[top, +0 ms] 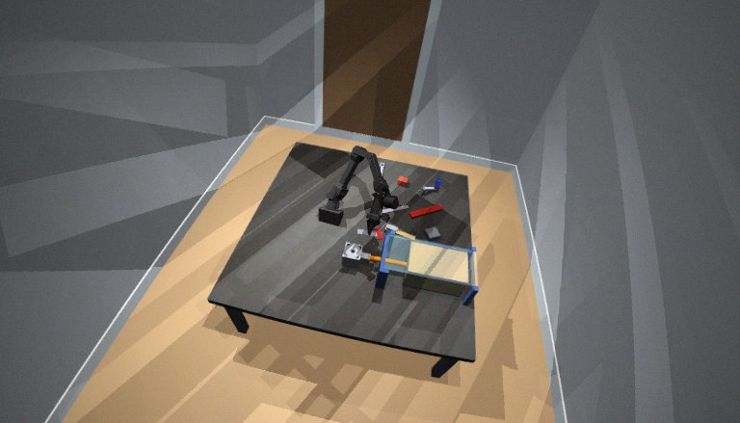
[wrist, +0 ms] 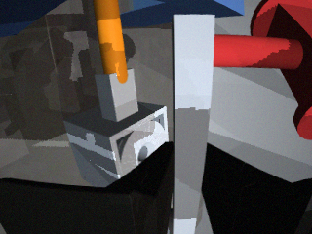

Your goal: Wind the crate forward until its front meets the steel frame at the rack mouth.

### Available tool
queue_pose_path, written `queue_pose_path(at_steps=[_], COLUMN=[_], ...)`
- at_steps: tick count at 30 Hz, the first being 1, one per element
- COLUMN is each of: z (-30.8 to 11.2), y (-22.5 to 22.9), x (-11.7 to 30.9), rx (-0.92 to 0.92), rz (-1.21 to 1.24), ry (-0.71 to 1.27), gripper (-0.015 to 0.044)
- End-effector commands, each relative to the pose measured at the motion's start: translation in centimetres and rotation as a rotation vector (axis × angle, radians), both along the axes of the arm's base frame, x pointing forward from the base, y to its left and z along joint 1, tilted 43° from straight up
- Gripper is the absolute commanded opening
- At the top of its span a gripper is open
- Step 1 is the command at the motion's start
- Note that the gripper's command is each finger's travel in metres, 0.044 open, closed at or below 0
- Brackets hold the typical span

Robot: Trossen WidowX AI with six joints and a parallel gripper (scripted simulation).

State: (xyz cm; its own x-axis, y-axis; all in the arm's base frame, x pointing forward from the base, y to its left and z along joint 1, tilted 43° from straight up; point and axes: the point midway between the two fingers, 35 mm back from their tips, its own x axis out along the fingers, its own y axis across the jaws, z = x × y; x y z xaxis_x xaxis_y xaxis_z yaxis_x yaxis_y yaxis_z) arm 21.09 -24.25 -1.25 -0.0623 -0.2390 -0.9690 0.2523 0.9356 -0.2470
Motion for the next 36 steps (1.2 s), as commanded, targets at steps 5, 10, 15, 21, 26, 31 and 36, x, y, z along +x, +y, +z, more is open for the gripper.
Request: queue_pose_path(at_steps=[5,10,15,21,26,31,36], z=[0.46,0.45,0.44,0.42,0.41,0.39,0.39], y=[-0.35,-0.33,-0.31,-0.28,-0.25,-0.23,-0.23], x=[0.06,0.06,0.07,0.06,0.06,0.05,0.05], rx=[-0.139,-0.224,-0.298,-0.394,-0.474,-0.560,-0.570], rz=[-0.011,-0.012,-0.012,-0.013,-0.014,-0.014,-0.014], ry=[0.020,0.042,0.061,0.086,0.106,0.128,0.131], gripper=[0.0000,0.0000,0.0000,0.0000,0.0000,0.0000,0.0000])
